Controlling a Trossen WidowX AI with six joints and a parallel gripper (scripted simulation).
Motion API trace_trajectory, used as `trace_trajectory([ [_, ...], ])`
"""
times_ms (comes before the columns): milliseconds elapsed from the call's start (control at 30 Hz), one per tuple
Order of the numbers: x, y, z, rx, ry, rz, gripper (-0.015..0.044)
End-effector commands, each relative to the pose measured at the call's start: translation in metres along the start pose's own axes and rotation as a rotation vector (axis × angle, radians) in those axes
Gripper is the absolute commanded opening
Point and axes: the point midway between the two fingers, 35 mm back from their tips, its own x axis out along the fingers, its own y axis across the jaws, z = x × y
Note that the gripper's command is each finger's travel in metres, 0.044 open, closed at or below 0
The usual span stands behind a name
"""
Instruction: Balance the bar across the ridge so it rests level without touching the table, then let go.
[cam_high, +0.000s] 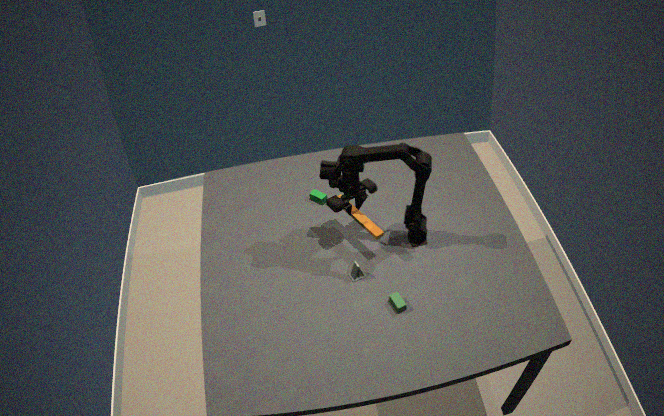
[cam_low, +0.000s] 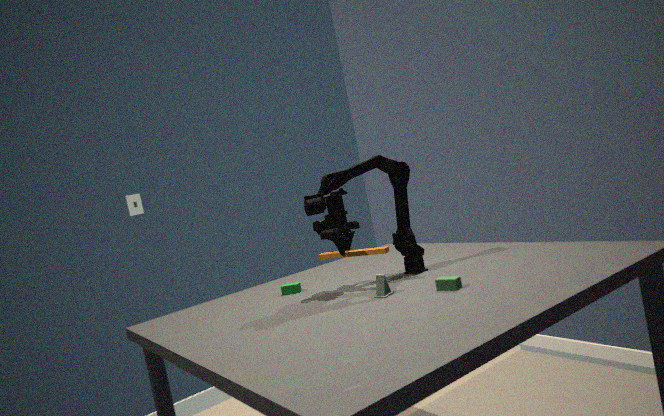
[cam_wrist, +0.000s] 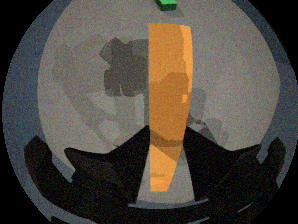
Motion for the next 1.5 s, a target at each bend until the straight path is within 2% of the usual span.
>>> trace_trajectory([
  [0, -0.001, 0.011, -0.006, -0.109, -0.003, -0.002, 0.0000],
  [1467, -0.004, 0.120, -0.118, -1.198, 0.001, 0.010, 0.0000],
])
